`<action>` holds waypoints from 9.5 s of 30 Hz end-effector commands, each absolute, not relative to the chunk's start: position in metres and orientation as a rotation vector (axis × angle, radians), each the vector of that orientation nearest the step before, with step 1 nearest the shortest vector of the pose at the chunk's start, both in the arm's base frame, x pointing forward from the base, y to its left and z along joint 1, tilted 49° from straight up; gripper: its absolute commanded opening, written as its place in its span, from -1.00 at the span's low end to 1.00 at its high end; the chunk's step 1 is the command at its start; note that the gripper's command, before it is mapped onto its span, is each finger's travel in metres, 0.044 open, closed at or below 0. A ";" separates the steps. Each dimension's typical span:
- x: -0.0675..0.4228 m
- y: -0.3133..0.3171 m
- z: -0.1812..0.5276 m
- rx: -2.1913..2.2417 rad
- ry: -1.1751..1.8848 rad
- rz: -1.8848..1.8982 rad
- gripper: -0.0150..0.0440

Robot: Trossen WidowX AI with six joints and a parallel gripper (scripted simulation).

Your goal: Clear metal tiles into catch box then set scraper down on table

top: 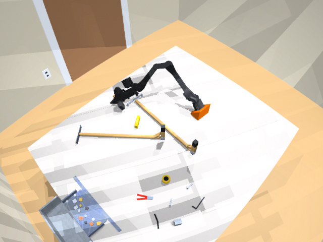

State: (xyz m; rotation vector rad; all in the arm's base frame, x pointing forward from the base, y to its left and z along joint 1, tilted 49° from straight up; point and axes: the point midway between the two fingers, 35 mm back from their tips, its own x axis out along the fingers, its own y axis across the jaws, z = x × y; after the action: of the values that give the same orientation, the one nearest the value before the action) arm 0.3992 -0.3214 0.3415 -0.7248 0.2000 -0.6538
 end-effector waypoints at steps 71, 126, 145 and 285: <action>0.457 -0.183 0.335 -0.552 0.352 -0.452 -0.49; 0.491 -0.005 0.180 -0.365 0.797 -0.140 -0.49; 0.473 0.048 0.134 -0.374 0.966 -0.094 -0.49; 0.289 0.157 -0.038 -0.967 1.456 -0.225 -0.49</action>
State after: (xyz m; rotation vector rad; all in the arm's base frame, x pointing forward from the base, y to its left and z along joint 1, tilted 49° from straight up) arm 0.2905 0.1632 -0.0338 -0.9589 1.4547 -0.2244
